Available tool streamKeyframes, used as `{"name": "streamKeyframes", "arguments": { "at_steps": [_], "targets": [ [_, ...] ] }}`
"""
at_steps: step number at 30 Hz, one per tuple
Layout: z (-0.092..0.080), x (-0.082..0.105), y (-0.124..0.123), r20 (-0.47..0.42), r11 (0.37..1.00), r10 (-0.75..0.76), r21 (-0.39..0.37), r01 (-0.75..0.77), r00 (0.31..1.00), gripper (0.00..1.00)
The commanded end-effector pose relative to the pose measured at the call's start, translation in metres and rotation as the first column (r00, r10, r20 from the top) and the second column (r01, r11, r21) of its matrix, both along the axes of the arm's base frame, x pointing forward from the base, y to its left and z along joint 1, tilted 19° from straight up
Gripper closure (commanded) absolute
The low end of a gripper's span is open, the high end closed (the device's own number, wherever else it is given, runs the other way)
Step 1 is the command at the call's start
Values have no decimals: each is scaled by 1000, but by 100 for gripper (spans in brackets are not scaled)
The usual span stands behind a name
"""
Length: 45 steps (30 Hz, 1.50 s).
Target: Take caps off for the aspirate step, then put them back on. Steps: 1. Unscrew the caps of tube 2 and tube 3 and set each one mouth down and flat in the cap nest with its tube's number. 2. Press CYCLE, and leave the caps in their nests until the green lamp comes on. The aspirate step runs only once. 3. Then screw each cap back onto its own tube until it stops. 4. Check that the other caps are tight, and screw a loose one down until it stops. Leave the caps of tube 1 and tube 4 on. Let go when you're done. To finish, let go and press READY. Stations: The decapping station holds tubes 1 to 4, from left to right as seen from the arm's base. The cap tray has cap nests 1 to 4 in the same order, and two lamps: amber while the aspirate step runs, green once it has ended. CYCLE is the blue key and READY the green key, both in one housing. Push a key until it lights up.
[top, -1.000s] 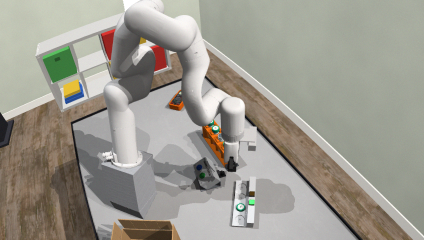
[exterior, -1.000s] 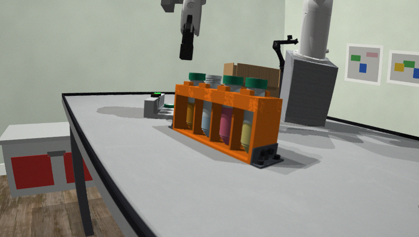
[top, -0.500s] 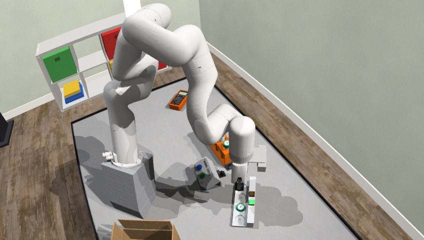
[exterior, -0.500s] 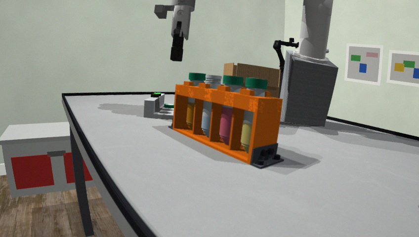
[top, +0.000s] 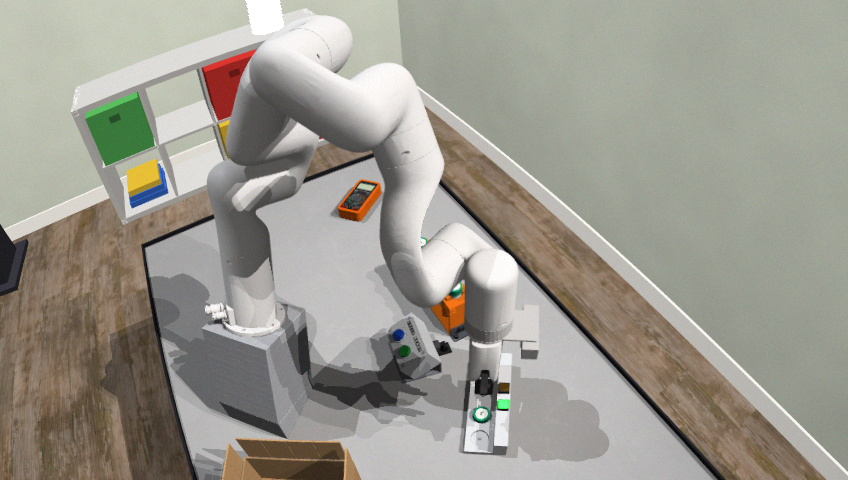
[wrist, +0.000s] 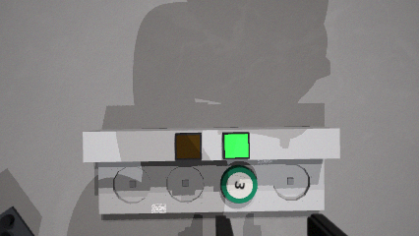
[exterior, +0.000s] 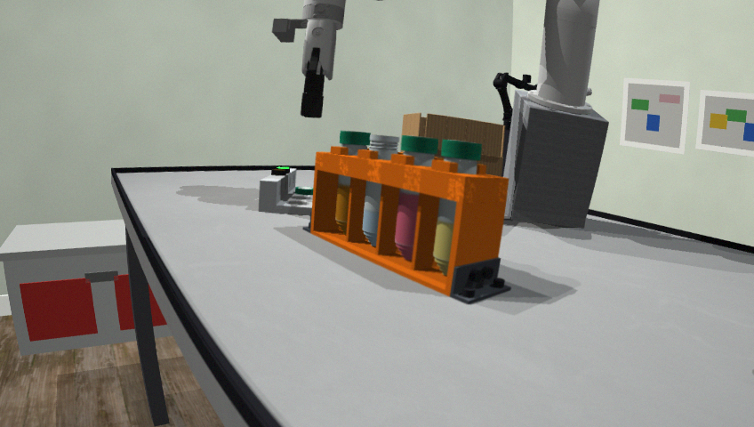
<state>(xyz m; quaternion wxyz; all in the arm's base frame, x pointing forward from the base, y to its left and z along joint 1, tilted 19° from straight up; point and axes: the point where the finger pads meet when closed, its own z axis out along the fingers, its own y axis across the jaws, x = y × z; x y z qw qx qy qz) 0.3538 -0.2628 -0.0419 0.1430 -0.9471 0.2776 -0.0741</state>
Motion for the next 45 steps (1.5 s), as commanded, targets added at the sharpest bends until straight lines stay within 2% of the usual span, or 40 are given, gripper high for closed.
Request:
{"name": "streamKeyframes", "arguments": {
  "at_steps": [1, 6, 8, 22, 45],
  "targets": [
    [-22, 6, 3, 2, 1000, -2, -3, 2, 1000, 54],
    [-46, 12, 9, 2, 1000, -2, -3, 2, 1000, 54],
    [-46, 12, 9, 2, 1000, -2, -3, 2, 1000, 54],
    [-112, 28, 24, 2, 1000, -2, -3, 2, 1000, 54],
    [-115, 28, 26, 2, 1000, -2, -3, 2, 1000, 54]
  ]
}}
